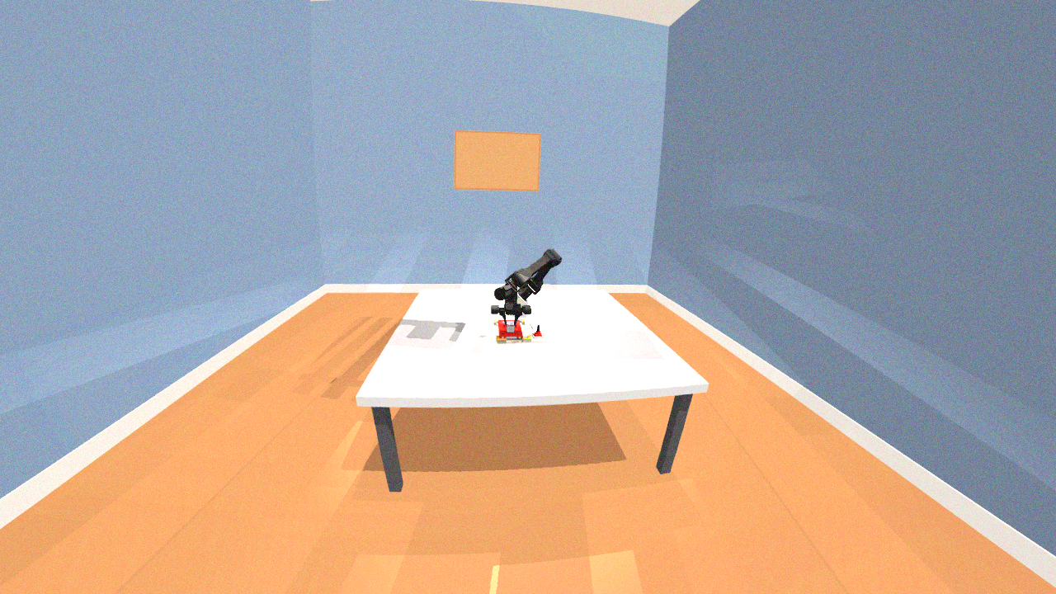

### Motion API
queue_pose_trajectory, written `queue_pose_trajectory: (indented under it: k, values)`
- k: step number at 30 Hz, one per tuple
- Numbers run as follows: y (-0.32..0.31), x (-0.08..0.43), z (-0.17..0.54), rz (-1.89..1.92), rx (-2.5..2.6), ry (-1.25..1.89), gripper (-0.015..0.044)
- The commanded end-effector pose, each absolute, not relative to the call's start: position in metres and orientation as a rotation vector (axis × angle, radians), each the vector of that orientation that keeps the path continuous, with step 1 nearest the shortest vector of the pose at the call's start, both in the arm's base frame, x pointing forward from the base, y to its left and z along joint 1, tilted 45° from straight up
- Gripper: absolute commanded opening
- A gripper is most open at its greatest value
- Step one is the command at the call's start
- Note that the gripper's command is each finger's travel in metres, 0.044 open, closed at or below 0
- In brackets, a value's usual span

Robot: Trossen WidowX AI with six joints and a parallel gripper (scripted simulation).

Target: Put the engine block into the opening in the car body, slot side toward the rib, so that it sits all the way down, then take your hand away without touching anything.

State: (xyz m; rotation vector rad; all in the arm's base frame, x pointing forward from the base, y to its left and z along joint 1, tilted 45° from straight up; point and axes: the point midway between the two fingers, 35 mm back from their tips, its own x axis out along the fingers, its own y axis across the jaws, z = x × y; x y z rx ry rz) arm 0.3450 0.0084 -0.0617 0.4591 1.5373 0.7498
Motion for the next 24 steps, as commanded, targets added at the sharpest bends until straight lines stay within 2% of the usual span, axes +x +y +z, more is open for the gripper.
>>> queue_pose_trajectory:
  k: [1,24]
  values:
    - [0.0094,0.3452,-0.0623,0.748,0.464,1.536,0.0159]
    - [0.0127,0.3447,-0.0657,0.748,0.464,1.536,0.0159]
